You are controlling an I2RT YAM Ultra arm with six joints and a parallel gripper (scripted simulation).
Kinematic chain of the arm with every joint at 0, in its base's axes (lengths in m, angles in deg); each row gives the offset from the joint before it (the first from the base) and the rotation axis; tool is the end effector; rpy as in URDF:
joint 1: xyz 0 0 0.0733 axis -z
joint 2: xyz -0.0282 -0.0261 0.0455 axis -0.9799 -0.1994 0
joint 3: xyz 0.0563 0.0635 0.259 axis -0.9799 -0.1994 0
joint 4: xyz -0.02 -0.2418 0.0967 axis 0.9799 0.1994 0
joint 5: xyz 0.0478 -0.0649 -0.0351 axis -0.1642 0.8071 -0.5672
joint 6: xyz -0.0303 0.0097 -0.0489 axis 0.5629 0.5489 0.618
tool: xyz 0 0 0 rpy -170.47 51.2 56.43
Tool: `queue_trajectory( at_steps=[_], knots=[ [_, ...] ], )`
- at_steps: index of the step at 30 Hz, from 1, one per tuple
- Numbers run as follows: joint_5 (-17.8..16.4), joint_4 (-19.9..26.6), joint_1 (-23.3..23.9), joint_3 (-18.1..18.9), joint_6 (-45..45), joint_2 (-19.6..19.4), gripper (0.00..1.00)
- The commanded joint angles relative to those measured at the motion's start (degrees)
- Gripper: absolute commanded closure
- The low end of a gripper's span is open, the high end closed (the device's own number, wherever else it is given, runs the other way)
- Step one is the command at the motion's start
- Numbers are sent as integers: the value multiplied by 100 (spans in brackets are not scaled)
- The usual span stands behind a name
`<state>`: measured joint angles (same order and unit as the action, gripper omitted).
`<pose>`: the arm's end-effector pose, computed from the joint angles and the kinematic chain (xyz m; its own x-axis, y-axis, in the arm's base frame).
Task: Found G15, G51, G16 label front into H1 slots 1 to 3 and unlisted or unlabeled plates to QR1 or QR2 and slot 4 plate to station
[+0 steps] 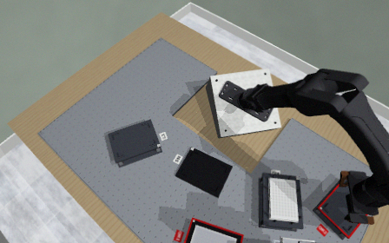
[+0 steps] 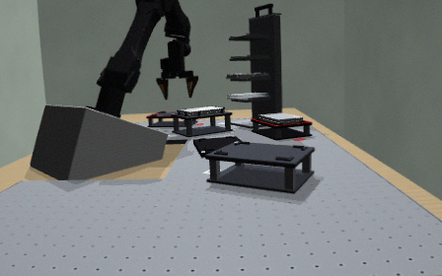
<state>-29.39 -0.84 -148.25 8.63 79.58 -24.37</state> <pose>0.1346 0.3427 0.3006 0.3761 -0.9200 -0.1105 -0.8736 -0.3124 -0.3732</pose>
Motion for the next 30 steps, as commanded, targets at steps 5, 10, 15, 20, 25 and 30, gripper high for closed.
queue_trajectory(
  at_steps=[5, 10, 15, 20, 25, 30],
  knots=[
    [-13, -18, -8, 21, 3, 48, 0],
    [-13, -18, -8, 21, 3, 48, 0],
    [-6, 117, -30, 119, -18, 81, 0],
    [4, 291, -58, 253, -45, 115, 0],
    [14, 468, -87, 396, -72, 144, 0],
    [19, 576, -105, 487, -89, 157, 0]
  ],
)
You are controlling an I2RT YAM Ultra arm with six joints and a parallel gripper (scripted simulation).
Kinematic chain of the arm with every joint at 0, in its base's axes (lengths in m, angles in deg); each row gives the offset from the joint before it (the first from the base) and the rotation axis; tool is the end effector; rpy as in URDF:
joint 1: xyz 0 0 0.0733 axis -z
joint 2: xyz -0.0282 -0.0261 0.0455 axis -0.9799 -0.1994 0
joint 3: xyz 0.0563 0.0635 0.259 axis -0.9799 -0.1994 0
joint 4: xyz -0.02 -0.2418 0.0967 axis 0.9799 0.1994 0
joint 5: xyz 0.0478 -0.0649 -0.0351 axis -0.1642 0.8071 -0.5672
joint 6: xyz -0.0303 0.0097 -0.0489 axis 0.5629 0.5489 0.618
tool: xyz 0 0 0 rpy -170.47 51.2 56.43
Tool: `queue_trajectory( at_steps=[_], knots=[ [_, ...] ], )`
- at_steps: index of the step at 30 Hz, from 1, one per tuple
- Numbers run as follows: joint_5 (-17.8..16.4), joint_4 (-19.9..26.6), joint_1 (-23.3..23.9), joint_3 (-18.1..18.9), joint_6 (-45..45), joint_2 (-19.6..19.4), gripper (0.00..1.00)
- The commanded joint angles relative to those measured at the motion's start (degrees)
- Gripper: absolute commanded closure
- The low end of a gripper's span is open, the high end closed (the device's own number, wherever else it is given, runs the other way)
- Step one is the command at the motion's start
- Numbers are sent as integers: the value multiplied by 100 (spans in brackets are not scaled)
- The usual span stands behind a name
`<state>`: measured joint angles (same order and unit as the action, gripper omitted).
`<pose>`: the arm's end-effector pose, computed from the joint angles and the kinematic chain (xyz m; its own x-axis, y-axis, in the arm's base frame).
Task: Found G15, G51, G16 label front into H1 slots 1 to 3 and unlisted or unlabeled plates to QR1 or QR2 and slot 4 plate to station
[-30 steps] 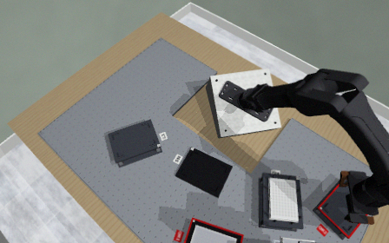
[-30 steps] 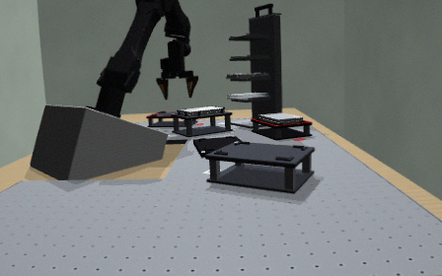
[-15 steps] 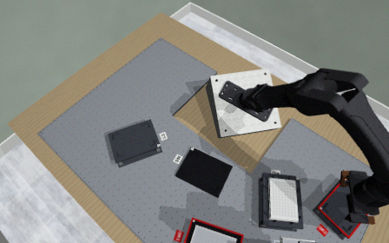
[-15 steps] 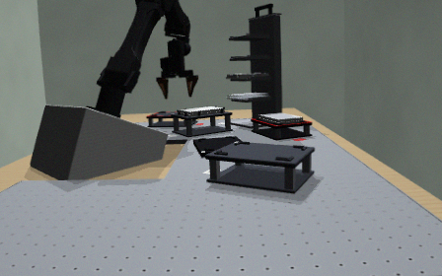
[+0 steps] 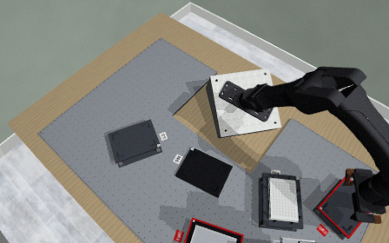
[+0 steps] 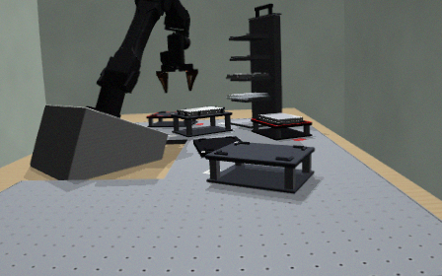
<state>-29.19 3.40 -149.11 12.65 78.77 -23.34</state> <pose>0.1273 0.3382 0.3242 0.3774 -0.9177 -0.1240 -0.8717 -0.3068 -0.3822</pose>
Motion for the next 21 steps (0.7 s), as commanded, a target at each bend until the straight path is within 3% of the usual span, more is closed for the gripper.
queue_trajectory(
  at_steps=[1, 15, 21],
  knots=[
    [2, 188, -25, 114, -14, 59, 0],
    [26, 632, -97, 513, -83, 90, 0],
    [45, 1000, -155, 871, -139, 88, 0]
  ],
)
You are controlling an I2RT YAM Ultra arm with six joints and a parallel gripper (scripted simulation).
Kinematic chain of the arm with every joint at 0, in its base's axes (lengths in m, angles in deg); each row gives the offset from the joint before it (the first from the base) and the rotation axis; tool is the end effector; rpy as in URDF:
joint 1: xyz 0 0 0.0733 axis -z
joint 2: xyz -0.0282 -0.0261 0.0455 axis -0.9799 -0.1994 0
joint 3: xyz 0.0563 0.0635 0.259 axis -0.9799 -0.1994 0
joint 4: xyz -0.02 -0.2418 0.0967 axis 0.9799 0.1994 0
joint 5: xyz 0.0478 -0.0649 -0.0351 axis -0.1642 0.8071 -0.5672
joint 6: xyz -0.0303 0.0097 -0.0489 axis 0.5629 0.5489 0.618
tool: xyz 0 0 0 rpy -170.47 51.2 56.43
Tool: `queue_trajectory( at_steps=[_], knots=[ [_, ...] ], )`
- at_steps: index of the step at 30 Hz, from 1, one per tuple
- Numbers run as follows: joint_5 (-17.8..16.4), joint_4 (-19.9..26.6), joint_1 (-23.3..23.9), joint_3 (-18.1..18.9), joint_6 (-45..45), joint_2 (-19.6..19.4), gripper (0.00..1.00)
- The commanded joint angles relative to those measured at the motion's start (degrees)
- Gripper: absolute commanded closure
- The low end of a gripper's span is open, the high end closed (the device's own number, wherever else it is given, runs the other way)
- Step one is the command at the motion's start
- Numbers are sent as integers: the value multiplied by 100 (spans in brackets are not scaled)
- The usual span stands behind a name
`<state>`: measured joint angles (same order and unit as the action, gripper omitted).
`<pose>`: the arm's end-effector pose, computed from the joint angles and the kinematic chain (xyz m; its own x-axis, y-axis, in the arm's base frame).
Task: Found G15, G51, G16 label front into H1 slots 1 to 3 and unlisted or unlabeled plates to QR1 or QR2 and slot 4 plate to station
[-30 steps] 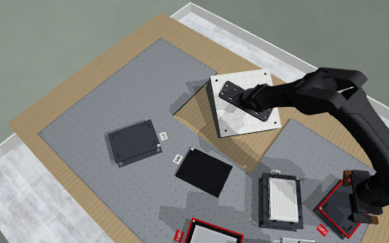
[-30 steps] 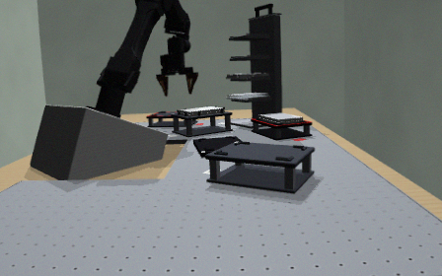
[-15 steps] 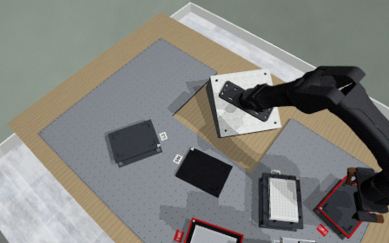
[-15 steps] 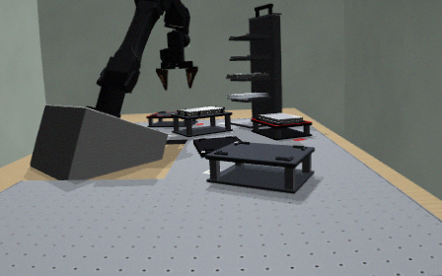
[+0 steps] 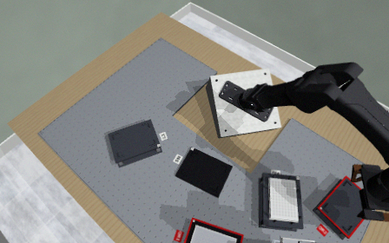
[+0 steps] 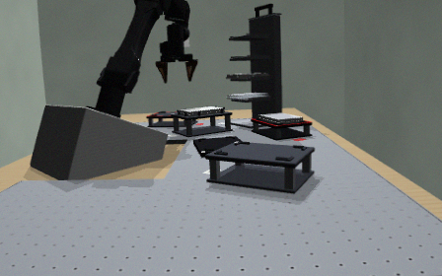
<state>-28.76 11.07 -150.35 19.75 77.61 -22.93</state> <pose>0.1168 0.3303 0.3564 0.3780 -0.9173 -0.1251 -0.8713 -0.3067 -0.3832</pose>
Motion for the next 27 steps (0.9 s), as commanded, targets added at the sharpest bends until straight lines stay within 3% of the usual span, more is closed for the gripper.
queue_trajectory(
  at_steps=[1, 9, 11, 20, 24, 27],
  knots=[
    [4, 296, -40, 224, -33, 43, 0],
    [31, 816, -120, 779, -110, -10, 0],
    [31, 816, -120, 779, -110, -10, 0],
    [62, 1455, -215, 1534, -202, -146, 0],
    [75, 1465, -256, 1892, -242, -222, 0],
    [77, 1443, -243, 1834, -225, -238, 0]
  ],
)
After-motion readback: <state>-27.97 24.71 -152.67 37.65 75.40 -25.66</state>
